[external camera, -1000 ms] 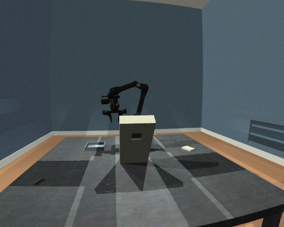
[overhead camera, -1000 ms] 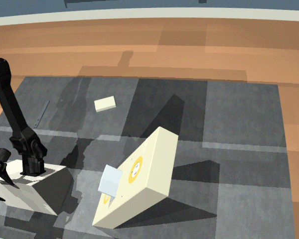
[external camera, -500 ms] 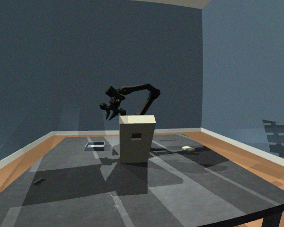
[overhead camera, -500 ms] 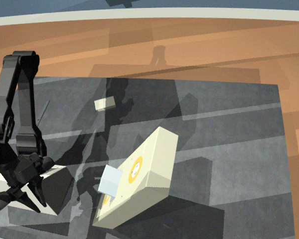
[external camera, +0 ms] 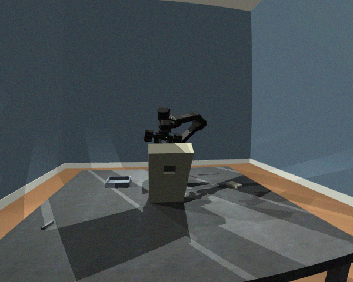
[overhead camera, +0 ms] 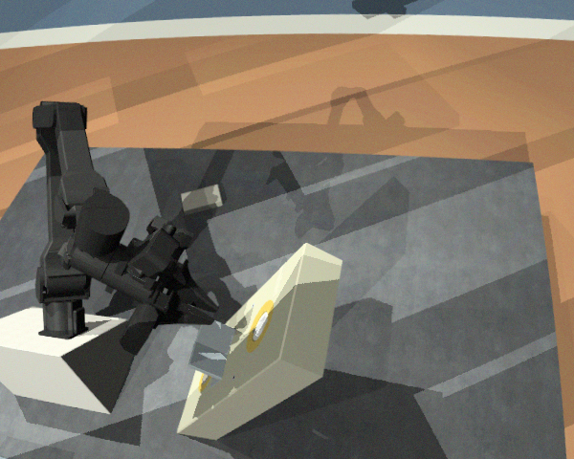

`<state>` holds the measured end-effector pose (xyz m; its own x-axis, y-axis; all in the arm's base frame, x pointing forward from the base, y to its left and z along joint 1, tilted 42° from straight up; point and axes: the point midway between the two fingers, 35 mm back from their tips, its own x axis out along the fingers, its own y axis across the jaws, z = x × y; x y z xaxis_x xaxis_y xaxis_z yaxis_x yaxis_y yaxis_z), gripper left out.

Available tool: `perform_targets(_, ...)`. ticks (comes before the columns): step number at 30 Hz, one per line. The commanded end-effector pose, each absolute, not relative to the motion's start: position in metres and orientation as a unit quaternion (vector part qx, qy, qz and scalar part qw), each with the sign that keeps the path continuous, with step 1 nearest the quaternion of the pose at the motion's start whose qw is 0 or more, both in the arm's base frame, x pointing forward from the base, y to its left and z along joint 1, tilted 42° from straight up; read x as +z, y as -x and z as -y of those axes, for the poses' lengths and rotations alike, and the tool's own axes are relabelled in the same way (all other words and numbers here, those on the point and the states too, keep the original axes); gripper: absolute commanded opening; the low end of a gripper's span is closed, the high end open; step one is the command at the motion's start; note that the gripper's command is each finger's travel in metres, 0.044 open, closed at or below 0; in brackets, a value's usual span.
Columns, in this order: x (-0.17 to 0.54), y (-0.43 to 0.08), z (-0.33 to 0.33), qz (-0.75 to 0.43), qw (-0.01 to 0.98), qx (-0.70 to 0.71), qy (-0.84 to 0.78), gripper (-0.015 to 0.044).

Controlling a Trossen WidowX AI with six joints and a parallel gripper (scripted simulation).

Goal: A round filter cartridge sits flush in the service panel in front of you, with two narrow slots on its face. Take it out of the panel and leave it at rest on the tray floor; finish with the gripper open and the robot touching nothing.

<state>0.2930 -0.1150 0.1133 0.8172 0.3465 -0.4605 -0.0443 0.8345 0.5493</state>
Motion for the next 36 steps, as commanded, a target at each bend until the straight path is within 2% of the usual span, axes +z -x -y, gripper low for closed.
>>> perform_targets(1, 0.118, -0.296, 0.1, -0.272, 0.911, 0.129, -0.282, 0.0088)
perform_targets(36, 0.102, -0.327, 0.086, -0.274, 0.911, 0.129, -0.281, 0.0088)
